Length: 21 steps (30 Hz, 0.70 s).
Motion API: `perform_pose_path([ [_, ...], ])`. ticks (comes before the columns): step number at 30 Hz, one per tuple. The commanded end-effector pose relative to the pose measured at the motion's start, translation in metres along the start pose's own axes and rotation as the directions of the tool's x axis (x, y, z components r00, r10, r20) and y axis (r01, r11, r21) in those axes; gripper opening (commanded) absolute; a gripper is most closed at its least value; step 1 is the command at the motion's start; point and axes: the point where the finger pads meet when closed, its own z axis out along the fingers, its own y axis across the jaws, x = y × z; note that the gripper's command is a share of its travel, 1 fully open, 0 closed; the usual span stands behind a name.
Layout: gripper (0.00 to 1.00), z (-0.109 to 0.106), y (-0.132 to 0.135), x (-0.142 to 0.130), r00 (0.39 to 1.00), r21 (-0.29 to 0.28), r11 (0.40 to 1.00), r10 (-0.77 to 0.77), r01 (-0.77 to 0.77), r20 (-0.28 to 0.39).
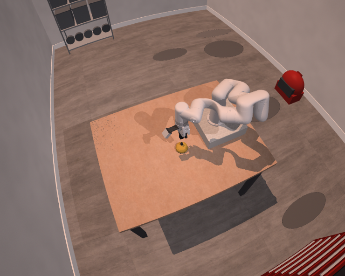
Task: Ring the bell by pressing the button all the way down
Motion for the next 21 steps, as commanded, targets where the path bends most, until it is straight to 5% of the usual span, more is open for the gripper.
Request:
perform_pose_path([
  [1,0.0,0.0,0.0,0.001,1.0,0.001,1.0,0.0,0.0,-0.003],
  [21,0.0,0.015,0.0,0.001,1.0,0.001,1.0,0.0,0.0,-0.003],
])
